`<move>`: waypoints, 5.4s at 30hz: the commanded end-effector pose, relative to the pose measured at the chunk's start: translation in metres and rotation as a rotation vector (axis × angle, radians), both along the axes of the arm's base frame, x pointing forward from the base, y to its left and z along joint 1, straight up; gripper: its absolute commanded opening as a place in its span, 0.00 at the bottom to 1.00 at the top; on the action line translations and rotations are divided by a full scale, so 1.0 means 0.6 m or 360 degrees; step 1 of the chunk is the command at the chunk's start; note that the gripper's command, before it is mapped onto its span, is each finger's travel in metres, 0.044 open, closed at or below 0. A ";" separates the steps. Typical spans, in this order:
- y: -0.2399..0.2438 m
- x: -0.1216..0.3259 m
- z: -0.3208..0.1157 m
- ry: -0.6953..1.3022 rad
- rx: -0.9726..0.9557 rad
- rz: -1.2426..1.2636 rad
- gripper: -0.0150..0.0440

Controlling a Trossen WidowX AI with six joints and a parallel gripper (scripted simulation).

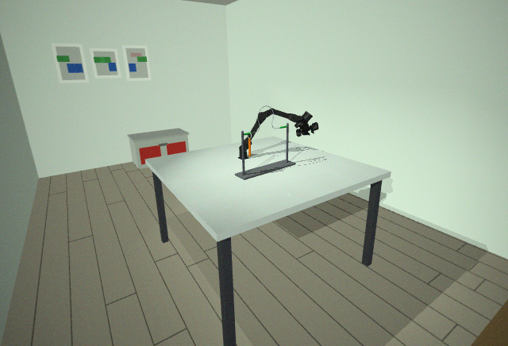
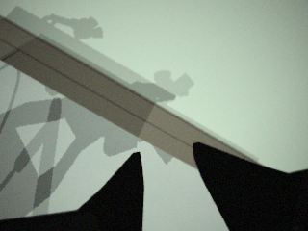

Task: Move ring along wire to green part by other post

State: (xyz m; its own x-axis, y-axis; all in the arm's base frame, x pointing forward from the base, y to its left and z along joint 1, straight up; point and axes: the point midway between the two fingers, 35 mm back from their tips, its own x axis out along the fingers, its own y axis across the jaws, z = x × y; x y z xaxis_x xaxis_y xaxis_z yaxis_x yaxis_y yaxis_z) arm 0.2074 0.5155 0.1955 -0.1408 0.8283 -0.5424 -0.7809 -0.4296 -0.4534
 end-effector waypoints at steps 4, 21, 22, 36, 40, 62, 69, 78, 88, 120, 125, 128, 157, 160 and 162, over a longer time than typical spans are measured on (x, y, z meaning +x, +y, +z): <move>-0.045 0.062 0.055 -0.0297 0.0103 -0.0111 0.53; -0.190 0.173 0.210 -0.1045 0.0257 -0.0439 0.53; -0.200 0.177 0.218 -0.1089 0.0261 -0.0460 0.53; -0.351 0.217 0.335 -0.1688 0.0231 -0.0792 0.53; -0.401 0.221 0.365 -0.1843 0.0191 -0.0914 0.53; -0.679 0.178 0.482 -0.2472 -0.0191 -0.1673 0.53; -0.764 0.166 0.483 -0.2504 -0.0363 -0.1955 0.53; -0.866 0.165 0.502 -0.2661 -0.0534 -0.2214 0.53; -0.951 0.160 0.537 -0.2681 -0.0604 -0.2490 0.53; -1.209 0.186 0.307 -0.1926 0.0222 -0.2676 0.53; -1.239 0.177 0.235 -0.1711 0.0353 -0.2710 0.53; -1.250 0.171 0.159 -0.1481 0.0465 -0.2730 0.53; -1.126 0.044 -0.166 0.0083 0.1246 -0.2738 0.53; -1.128 0.051 -0.153 0.0103 0.1256 -0.2747 0.53; -1.130 0.056 -0.143 0.0117 0.1263 -0.2753 0.53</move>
